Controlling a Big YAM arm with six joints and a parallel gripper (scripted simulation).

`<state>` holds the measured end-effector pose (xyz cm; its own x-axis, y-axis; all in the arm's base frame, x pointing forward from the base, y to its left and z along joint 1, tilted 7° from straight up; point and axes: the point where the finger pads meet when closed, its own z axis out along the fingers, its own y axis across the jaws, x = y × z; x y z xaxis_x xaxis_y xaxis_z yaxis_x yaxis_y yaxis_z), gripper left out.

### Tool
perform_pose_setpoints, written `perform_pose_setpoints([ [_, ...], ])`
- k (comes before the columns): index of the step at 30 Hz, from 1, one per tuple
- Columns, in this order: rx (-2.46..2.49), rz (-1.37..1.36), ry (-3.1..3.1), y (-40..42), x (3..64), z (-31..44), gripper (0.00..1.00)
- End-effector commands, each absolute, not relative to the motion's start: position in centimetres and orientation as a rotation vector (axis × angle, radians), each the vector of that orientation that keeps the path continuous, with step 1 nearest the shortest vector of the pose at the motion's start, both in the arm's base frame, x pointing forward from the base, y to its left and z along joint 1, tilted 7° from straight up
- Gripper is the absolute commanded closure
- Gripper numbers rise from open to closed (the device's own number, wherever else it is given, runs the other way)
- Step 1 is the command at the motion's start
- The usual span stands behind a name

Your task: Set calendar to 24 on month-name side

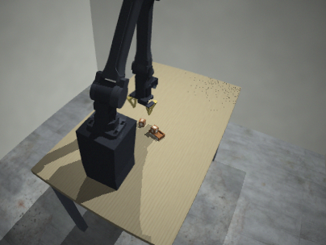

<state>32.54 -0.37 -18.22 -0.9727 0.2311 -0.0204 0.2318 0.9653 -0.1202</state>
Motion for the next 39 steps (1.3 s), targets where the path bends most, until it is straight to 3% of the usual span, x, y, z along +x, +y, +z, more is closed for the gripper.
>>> perform_pose_setpoints([
  [1, 0.066, -0.178, 3.120, -0.05, 33.15, -18.31, 0.00],
  [9, -0.105, -0.178, 3.115, -0.01, 33.44, -18.07, 0.00],
  [10, -0.105, -0.179, 3.115, -0.02, 33.44, -18.07, 0.56],
  [39, -0.105, -0.181, 3.117, -0.05, 33.38, -18.06, 0.56],
])
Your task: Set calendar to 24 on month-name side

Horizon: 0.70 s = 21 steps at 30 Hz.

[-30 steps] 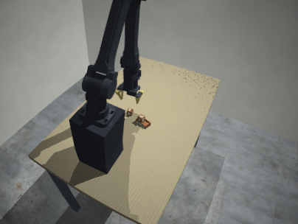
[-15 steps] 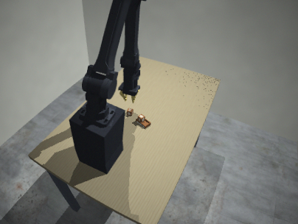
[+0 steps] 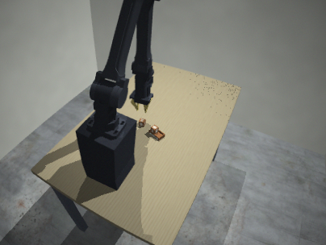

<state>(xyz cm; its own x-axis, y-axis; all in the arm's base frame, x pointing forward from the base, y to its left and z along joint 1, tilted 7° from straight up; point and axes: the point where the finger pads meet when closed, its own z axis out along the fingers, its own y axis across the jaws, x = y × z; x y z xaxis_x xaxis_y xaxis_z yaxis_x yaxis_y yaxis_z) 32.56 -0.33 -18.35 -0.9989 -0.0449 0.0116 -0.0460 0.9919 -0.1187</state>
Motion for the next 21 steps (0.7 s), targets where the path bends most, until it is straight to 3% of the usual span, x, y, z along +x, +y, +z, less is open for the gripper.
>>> perform_pose_setpoints([
  [1, 0.106, 0.183, -3.152, -0.05, 33.38, -18.06, 0.56],
  [21, 0.091, 0.183, -3.149, -0.45, 33.64, -19.03, 0.56],
])
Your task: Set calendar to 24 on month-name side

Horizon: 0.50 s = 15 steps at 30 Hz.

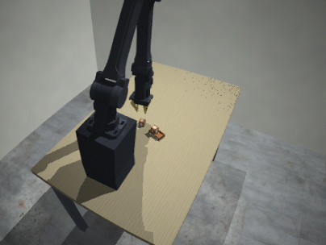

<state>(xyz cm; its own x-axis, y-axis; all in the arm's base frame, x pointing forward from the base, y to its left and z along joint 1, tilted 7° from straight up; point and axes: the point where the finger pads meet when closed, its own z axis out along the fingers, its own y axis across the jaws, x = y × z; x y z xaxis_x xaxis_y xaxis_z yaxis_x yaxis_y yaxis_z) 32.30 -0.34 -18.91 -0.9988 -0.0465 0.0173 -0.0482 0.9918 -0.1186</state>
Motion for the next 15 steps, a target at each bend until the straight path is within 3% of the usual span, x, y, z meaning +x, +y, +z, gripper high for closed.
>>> perform_pose_setpoints([
  [1, 0.089, 0.183, -3.151, -0.5, 33.8, -19.1, 0.56],
  [15, 0.086, 0.183, -3.150, -0.8, 33.7, -20.8, 0.56],
])
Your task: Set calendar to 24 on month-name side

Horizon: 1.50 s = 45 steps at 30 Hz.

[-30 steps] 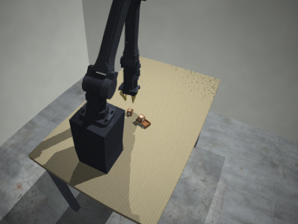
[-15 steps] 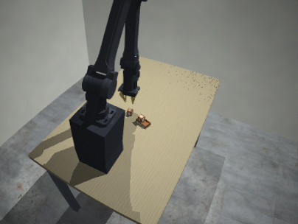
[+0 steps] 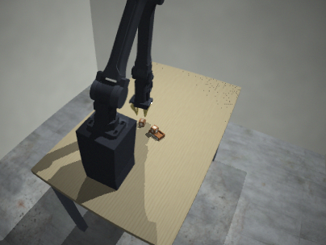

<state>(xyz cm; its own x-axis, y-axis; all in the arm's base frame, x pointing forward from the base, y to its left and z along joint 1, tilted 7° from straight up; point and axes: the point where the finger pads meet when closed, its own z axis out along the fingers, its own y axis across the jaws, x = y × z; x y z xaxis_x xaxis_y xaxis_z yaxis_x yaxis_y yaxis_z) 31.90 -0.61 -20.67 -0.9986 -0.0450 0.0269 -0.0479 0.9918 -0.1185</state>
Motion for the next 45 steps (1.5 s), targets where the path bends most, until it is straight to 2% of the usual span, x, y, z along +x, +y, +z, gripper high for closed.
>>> perform_pose_setpoints([
  [1, 0.088, 0.183, -3.150, -0.8, 33.7, -20.9, 0.56],
  [45, 0.091, 0.184, -3.156, -1.1, 33.7, -23.2, 0.56],
])
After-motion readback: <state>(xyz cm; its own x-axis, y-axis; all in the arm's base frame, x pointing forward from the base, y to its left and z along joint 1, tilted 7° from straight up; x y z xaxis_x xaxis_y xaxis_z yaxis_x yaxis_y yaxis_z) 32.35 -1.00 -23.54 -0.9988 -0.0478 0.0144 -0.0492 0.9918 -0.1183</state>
